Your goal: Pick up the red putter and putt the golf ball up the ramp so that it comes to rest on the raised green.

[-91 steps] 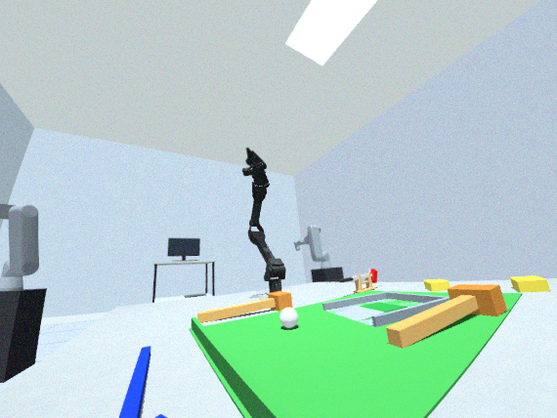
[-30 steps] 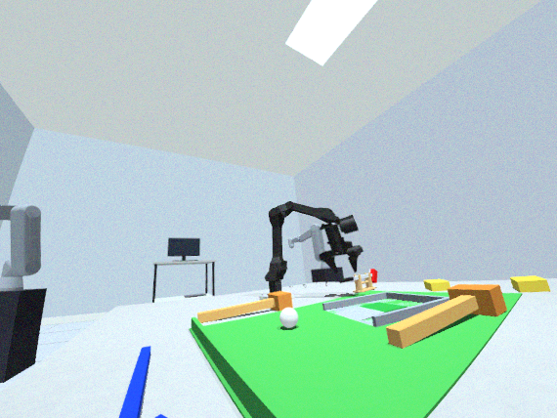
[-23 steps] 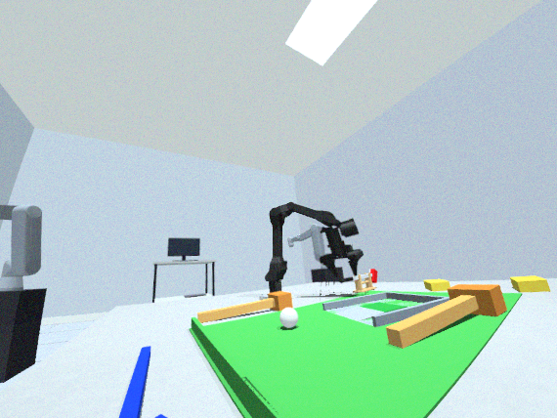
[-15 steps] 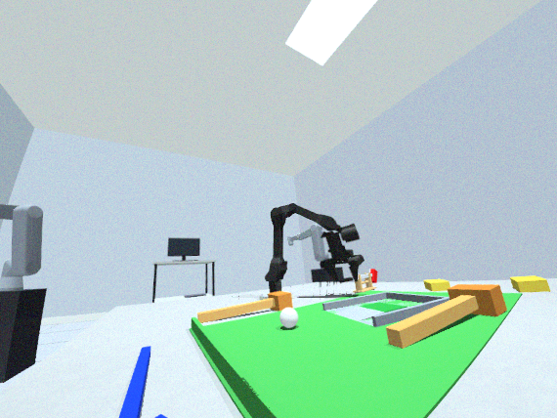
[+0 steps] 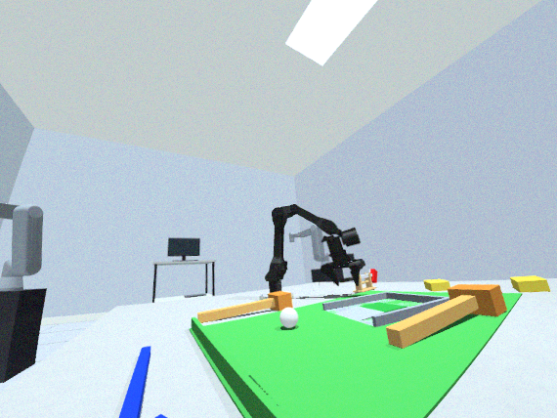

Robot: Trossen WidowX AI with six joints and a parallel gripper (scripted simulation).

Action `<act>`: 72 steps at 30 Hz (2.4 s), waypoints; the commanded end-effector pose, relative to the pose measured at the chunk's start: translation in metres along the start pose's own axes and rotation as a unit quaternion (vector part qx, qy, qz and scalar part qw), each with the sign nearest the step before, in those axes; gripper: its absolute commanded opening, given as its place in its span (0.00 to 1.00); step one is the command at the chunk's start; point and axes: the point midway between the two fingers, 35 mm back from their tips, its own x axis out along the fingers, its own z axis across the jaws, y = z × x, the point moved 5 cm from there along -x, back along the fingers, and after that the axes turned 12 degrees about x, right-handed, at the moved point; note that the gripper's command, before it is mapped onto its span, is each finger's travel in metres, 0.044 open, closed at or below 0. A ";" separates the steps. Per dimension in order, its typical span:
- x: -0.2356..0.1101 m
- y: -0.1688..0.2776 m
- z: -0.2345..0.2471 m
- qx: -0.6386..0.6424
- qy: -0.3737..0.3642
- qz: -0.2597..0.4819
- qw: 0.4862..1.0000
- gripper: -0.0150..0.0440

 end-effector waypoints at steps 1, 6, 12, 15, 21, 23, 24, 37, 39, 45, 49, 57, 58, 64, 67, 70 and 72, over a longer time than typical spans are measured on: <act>0.008 0.003 0.001 0.003 -0.004 0.002 1.000 1.00; 0.006 0.002 0.000 0.000 -0.001 0.001 1.000 0.96; 0.006 0.002 0.000 0.000 -0.001 0.001 1.000 0.69; 0.006 0.002 0.000 0.000 -0.001 0.001 1.000 0.56; 0.006 0.002 0.000 0.000 -0.001 0.001 1.000 0.32; 0.006 0.002 0.000 0.000 -0.001 0.001 1.000 0.30; 0.006 0.002 0.000 0.000 -0.001 0.001 1.000 0.29; -0.038 -0.013 -0.002 0.000 -0.001 0.001 1.000 0.25; -0.049 -0.016 -0.001 0.001 -0.001 0.001 1.000 0.25; -0.082 -0.023 0.003 0.001 -0.001 0.001 1.000 0.25; -0.091 -0.024 0.005 0.001 -0.001 0.001 1.000 0.25; -0.093 0.005 -0.020 0.076 0.022 0.012 0.997 0.25; -0.095 0.010 -0.023 0.087 0.025 0.013 0.996 0.25; -0.106 0.037 -0.039 0.156 0.041 0.020 0.987 0.25; -0.111 0.052 -0.046 0.190 0.048 0.024 0.980 0.25; -0.116 0.066 -0.052 0.223 0.056 0.026 0.973 0.25; -0.120 0.076 -0.056 0.244 0.061 0.025 0.968 0.25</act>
